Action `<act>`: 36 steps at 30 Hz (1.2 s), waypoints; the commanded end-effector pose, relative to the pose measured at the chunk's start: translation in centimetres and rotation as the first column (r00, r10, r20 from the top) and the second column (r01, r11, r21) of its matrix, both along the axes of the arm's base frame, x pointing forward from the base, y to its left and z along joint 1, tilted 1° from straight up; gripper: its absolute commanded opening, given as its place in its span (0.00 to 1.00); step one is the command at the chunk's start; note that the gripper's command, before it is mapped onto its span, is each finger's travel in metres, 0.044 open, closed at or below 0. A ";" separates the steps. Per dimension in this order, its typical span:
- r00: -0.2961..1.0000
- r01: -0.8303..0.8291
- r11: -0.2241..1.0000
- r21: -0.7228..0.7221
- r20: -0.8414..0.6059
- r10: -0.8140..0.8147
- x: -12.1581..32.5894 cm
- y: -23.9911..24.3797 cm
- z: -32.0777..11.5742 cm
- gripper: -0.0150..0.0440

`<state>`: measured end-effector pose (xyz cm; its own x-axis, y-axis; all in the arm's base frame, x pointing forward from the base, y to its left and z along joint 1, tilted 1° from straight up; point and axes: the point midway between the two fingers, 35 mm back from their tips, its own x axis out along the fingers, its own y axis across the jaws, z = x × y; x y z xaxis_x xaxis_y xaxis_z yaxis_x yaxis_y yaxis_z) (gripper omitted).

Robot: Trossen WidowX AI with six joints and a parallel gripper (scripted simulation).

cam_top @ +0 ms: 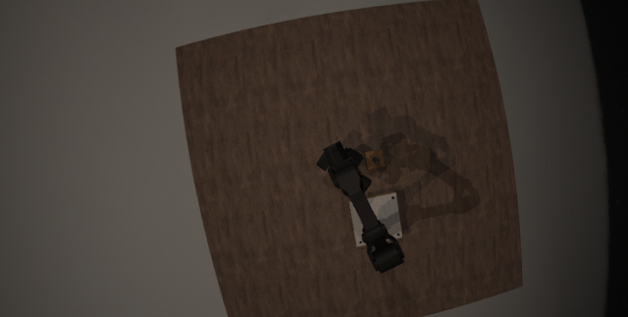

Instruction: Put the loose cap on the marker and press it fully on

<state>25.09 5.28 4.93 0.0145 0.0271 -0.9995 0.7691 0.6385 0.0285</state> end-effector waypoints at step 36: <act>1.000 0.004 1.000 -0.009 0.011 -0.004 1.1 -7.5 5.8 0.25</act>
<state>26.04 -1.49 10.35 0.0225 0.0216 -0.9995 0.7739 0.6325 0.0311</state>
